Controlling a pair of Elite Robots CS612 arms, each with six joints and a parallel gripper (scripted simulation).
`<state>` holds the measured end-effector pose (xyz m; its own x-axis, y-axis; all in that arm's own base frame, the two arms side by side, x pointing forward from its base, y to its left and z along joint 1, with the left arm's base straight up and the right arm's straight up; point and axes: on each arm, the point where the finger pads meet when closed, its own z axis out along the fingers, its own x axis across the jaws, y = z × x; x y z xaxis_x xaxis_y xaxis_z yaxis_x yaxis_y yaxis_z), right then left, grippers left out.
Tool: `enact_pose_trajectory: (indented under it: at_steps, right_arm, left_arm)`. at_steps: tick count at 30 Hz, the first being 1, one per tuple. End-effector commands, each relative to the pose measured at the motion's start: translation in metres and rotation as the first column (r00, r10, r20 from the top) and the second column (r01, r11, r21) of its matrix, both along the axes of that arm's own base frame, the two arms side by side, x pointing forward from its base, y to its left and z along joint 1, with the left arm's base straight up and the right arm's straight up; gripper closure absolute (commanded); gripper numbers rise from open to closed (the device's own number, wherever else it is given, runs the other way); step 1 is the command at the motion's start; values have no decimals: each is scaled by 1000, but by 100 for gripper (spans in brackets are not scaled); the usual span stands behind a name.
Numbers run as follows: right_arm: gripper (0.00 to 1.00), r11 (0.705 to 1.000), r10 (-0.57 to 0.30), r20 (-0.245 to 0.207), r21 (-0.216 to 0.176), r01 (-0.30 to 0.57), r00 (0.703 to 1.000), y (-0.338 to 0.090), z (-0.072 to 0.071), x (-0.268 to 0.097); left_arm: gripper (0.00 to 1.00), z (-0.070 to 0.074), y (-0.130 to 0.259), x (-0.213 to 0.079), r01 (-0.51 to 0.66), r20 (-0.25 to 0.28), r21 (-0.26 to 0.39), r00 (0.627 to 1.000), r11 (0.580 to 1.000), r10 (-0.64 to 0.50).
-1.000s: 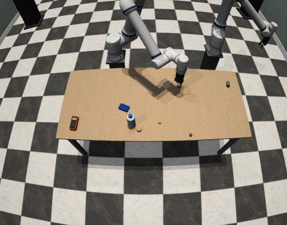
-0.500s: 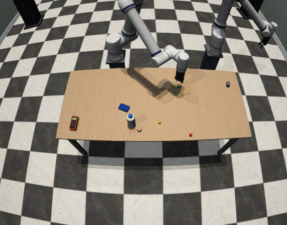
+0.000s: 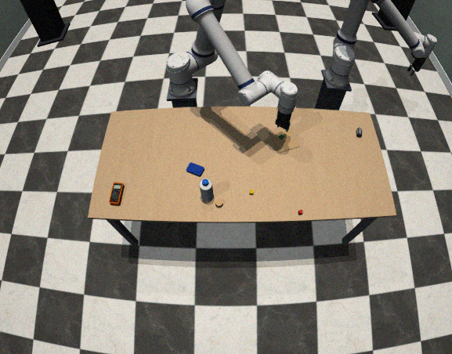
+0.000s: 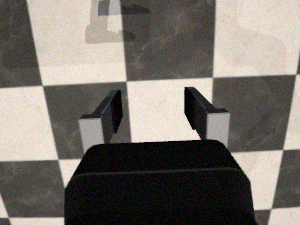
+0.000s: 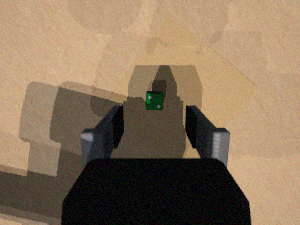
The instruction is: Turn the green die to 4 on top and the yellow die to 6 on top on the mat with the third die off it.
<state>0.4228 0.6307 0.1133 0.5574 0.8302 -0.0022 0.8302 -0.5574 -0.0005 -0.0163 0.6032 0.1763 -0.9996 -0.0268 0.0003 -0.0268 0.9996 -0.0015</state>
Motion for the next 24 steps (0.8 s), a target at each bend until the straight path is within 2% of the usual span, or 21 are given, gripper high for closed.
enact_pose_trajectory:
  at_steps: [1,7,11,12,24]
  right_arm:
    - [0,1000,0,2,2,0,1000,1,1,1]
    - [0,1000,-3,2,1,3,1000,0,-11,0]
    - [0,1000,-3,2,1,3,1000,0,-12,0]
    - [30,1000,-3,2,1,3,1000,0,-12,0]
    - [30,1000,-3,2,1,3,1000,0,-12,0]
  left_arm:
    - [0,1,1,0,0,0,1,1000,1000,0]
    - [0,1,1,0,0,0,1,1000,1000,0]
    - [0,1,1,0,0,0,1,1000,1000,0]
    - [0,1,1,0,0,0,1,1000,1000,0]
    - [0,1,1,0,0,0,1,1000,1000,0]
